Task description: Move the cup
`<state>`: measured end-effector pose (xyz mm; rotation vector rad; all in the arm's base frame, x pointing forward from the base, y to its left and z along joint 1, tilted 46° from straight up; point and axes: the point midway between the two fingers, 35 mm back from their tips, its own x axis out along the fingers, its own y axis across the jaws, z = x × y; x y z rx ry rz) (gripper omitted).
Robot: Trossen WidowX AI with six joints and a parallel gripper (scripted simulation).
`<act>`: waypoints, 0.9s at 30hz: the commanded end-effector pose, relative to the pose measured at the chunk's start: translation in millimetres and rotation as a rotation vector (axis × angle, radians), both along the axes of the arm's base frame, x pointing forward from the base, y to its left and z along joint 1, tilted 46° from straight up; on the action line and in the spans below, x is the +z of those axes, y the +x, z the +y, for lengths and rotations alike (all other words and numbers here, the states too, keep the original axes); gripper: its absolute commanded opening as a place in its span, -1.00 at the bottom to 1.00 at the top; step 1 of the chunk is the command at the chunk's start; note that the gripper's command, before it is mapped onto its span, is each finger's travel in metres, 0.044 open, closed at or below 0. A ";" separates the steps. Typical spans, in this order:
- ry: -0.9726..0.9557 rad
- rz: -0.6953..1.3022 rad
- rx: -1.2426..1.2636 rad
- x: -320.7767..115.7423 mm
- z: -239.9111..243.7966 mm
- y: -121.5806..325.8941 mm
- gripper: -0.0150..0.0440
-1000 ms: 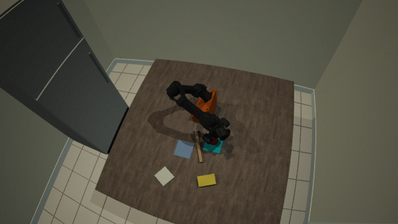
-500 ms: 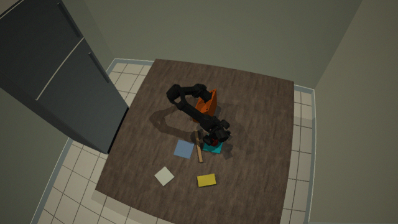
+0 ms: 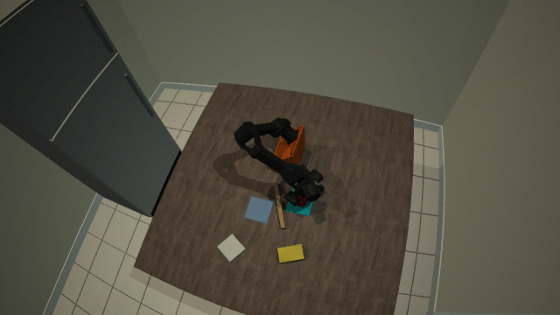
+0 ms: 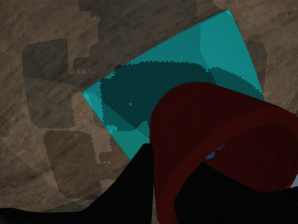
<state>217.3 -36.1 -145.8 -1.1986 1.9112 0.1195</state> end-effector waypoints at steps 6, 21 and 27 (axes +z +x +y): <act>0.000 -0.001 0.000 0.4 0.4 0.3 -0.49; 0.001 -0.001 0.001 3.8 4.3 1.7 -0.06; 0.001 -0.001 0.002 10.3 11.1 3.8 -0.06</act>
